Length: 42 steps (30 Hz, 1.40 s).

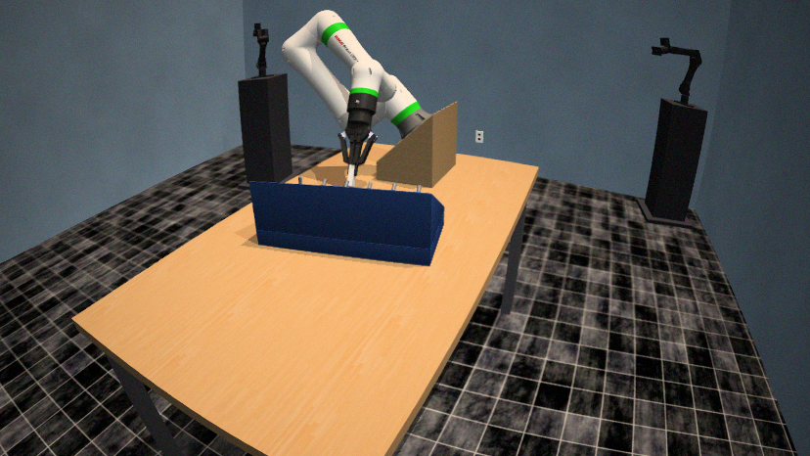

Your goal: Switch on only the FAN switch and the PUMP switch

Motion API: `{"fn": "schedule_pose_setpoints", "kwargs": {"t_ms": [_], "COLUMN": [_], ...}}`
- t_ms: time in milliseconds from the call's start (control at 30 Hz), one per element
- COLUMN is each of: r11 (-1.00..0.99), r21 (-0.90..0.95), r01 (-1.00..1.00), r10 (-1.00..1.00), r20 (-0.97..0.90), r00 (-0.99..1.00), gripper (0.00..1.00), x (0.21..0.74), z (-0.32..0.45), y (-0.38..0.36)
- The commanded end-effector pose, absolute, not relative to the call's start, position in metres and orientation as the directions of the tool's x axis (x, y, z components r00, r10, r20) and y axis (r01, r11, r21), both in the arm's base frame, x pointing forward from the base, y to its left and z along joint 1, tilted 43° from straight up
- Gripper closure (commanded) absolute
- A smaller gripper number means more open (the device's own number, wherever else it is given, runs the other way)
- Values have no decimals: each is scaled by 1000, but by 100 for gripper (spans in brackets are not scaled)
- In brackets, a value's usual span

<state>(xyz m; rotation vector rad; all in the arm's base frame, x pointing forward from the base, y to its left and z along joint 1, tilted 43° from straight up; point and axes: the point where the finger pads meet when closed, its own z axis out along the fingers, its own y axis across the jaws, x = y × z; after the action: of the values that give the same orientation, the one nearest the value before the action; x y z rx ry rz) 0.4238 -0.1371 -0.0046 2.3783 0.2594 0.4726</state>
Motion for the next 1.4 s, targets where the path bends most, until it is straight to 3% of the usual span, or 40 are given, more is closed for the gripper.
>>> {"fn": "schedule_pose_setpoints", "kwargs": {"t_ms": [0, 1367], "r11": [-743, -743], "r21": [667, 667], "r01": [58, 58], "r10": [308, 308], "r20": [265, 265], "r00": [914, 914], "gripper": [100, 100], "x": [424, 438], "z": [-5, 0], "y": [-137, -132]}}
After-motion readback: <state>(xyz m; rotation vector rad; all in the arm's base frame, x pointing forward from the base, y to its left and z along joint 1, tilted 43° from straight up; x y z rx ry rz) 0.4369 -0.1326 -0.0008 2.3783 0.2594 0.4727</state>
